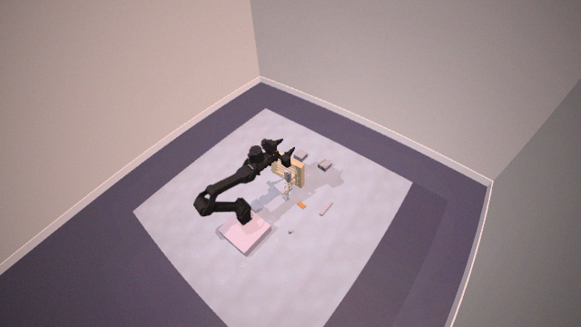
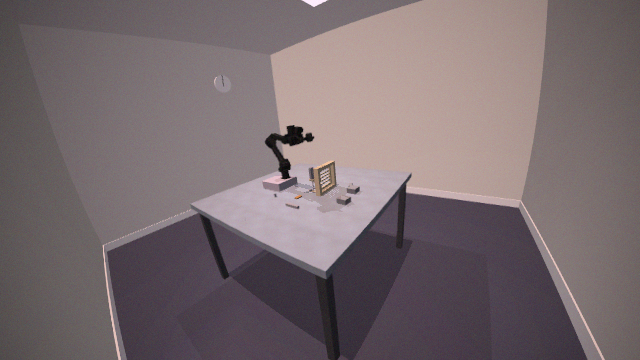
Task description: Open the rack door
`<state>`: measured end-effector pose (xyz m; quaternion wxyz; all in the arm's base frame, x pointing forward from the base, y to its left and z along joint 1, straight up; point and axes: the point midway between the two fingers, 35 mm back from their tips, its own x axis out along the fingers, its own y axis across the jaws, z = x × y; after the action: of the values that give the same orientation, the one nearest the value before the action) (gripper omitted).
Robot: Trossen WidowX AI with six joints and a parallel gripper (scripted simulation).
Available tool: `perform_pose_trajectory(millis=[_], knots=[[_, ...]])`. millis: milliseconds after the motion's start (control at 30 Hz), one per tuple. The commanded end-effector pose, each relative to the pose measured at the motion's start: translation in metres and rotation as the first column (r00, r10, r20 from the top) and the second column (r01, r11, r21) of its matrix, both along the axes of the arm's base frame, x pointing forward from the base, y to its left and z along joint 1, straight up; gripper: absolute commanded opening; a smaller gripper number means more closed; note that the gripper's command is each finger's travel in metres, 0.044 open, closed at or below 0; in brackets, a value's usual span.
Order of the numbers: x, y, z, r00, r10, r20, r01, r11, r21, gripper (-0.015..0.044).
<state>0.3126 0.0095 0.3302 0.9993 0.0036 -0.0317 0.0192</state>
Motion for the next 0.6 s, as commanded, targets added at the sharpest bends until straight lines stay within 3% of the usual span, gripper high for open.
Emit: perform_pose_trajectory(millis=[0, 100, 567], knots=[[0.001, 0.000, 0.000, 1.000, 0.000, -0.004, 0.000, 1.000, -0.001, 0.0374], [0.008, 0.000, -0.007, 0.998, -0.001, -0.066, 0.000, 1.000, -0.010, 0.0295], [0.041, 0.000, -0.051, 0.904, -0.014, -0.427, -0.017, 0.997, -0.070, 0.0291]])
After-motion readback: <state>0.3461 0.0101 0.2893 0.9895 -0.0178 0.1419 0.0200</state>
